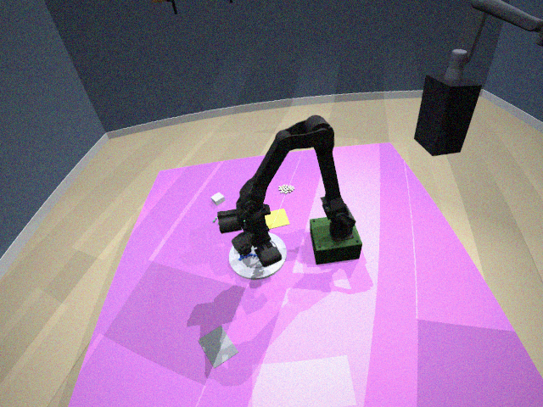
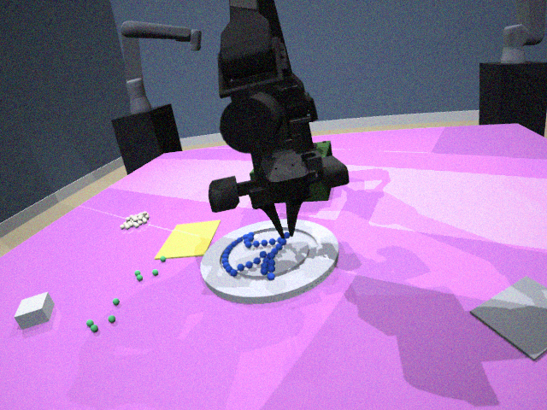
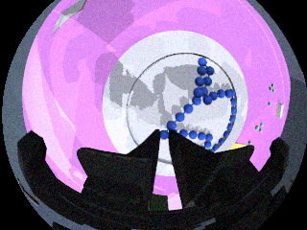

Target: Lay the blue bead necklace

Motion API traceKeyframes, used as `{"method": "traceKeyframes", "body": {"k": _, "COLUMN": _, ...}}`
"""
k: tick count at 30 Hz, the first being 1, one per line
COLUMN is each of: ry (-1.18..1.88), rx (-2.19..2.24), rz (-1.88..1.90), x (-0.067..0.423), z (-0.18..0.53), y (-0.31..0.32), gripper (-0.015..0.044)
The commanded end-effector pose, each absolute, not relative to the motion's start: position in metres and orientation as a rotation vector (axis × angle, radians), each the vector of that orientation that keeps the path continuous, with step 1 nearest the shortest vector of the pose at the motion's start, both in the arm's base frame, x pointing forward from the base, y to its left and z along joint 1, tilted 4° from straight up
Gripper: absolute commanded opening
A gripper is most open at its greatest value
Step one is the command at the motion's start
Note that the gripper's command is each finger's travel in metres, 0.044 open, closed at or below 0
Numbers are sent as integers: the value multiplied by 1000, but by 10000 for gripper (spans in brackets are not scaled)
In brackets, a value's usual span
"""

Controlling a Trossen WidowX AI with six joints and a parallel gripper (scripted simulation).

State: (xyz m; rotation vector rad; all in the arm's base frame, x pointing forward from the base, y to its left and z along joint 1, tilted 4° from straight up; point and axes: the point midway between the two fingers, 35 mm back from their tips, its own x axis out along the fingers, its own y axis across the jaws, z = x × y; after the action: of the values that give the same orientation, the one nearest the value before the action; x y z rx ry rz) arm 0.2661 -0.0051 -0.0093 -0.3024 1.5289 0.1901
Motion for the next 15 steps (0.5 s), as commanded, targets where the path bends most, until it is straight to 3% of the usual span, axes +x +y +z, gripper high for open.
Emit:
{"method": "traceKeyframes", "body": {"k": 1, "ry": 1528, "rx": -302, "rz": 186, "x": 257, "z": -10, "y": 7, "gripper": 0}}
{"method": "traceKeyframes", "body": {"k": 15, "ry": 1529, "rx": -302, "rz": 187, "x": 247, "z": -15, "y": 20, "gripper": 0}}
